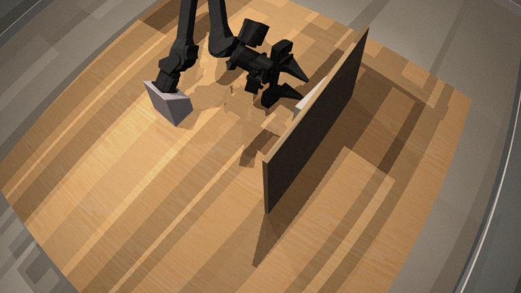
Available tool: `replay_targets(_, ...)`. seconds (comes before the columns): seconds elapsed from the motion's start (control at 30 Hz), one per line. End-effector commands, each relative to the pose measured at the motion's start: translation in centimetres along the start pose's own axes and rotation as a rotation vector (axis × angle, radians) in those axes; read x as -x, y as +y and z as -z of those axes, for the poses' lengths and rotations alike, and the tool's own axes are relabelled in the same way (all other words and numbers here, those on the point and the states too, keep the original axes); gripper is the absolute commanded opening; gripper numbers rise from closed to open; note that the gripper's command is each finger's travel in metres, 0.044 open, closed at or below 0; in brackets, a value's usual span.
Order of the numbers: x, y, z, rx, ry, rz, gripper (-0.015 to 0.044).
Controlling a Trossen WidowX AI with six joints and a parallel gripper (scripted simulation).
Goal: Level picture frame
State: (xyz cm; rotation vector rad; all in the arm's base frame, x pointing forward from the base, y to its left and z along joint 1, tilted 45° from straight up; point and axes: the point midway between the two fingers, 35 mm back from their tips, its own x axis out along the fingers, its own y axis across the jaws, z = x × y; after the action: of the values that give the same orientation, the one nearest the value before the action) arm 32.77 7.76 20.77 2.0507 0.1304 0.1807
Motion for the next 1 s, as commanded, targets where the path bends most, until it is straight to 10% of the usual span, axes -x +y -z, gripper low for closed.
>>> replay_targets(0.0,-0.6,0.1,0.1,-0.003,0.006,-0.002,0.026)
replay_targets(0.97,-2.6,0.0,0.1,-0.003,0.006,-0.003,0.026)
